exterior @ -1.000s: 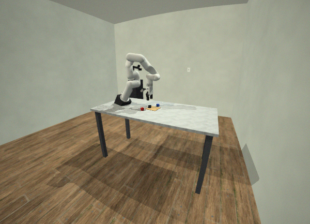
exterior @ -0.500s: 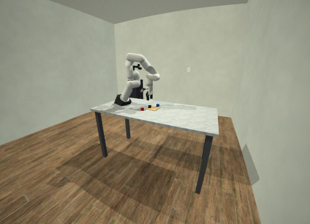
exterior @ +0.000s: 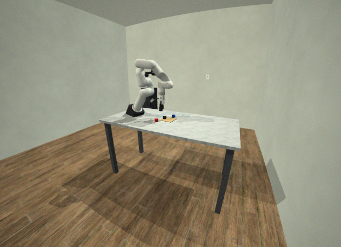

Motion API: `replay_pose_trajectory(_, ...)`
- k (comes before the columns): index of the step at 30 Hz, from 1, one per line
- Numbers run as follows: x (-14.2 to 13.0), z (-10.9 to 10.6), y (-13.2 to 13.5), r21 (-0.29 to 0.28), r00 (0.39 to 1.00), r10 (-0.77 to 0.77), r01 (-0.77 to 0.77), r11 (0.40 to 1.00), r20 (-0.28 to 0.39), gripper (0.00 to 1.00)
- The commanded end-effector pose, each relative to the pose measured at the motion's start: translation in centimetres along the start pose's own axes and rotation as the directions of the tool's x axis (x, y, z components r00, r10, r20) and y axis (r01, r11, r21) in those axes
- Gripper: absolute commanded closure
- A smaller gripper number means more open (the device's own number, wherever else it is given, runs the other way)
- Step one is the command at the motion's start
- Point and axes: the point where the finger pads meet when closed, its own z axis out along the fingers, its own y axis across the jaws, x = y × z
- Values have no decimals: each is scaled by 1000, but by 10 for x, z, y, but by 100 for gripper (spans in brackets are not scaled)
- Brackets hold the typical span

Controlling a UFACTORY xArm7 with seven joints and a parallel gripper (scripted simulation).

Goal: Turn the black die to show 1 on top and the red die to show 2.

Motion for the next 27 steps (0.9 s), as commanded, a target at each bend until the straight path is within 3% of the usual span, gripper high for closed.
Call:
replay_pose_trajectory(1,8,-1,-14,-17,993,-113,114,993,17,0)
replay_pose_trajectory(9,30,5,-37,-19,932,-362,362,932,21,0)
replay_pose_trajectory(15,46,13,-49,-29,847,-531,532,846,29,0)
replay_pose_trajectory(21,49,15,-51,-32,824,-566,566,824,32,0)
replay_pose_trajectory(22,49,15,-51,-32,824,-566,566,824,32,53)
replay_pose_trajectory(27,49,15,-51,-32,824,-566,566,824,32,53)
